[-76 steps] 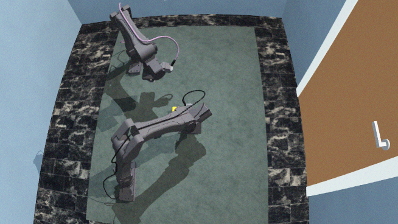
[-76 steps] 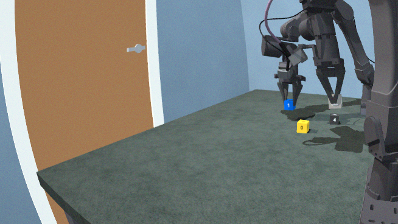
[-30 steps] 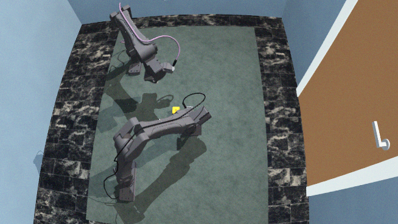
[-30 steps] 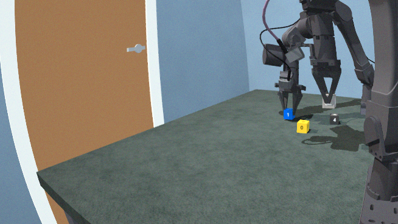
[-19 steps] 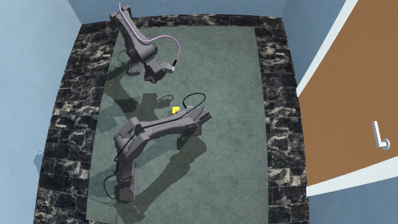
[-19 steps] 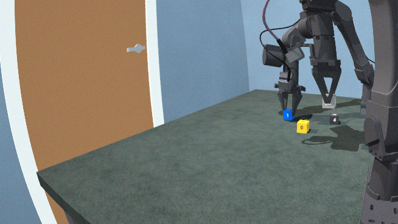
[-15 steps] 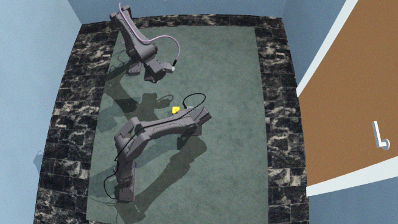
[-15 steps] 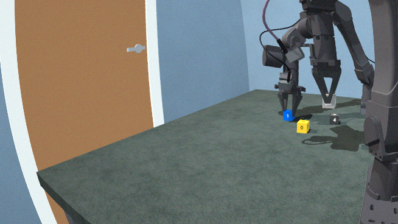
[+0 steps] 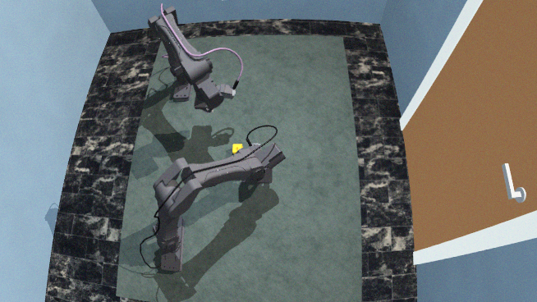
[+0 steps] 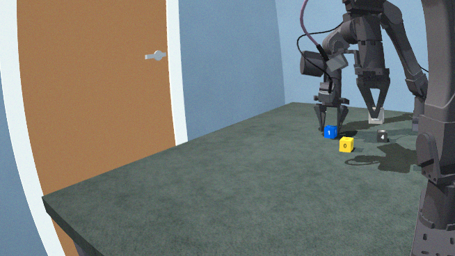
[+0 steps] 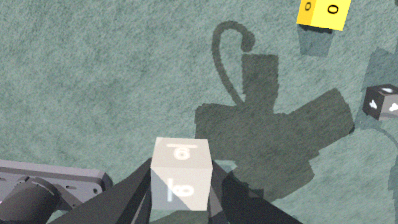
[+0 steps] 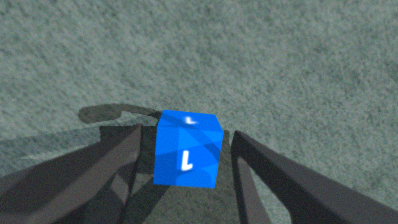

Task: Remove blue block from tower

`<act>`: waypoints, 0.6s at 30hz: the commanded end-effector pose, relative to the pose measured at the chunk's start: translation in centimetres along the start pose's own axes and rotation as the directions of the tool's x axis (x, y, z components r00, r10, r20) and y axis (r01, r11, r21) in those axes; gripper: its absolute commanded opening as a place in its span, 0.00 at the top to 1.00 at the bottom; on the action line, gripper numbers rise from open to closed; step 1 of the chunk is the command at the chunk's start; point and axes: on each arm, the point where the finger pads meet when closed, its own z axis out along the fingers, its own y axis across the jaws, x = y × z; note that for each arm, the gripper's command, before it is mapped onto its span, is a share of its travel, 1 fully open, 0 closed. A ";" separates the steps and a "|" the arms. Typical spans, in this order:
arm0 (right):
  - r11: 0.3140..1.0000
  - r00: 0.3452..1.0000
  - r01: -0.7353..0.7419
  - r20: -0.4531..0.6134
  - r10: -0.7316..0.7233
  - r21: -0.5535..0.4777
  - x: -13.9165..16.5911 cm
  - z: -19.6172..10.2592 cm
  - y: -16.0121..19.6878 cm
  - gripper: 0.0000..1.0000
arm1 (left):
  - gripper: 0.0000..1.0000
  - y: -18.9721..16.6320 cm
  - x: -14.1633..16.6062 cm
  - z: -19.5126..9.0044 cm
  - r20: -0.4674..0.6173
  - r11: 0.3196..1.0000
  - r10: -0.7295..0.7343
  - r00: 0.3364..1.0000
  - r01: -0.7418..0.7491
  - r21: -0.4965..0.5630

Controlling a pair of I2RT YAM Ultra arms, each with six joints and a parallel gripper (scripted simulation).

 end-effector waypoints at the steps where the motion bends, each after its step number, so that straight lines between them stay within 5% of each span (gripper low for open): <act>1: 1.000 0.999 -0.002 0.038 0.001 0.024 -0.7 -1.5 0.1 0.44 | 0.73 -0.4 -0.8 -1.6 0.053 0.999 -0.010 0.999 0.008 0.048; 14: 0.999 0.999 0.007 0.051 -0.009 0.040 -1.0 -4.2 -0.4 0.44 | 0.73 -0.4 -0.8 -1.6 0.053 0.999 -0.010 0.999 0.008 0.048; 18: 0.999 0.999 0.007 0.052 -0.010 0.040 -1.0 -5.5 -0.4 0.00 | 0.73 -0.4 -0.8 -1.6 0.053 0.999 -0.010 0.999 0.008 0.048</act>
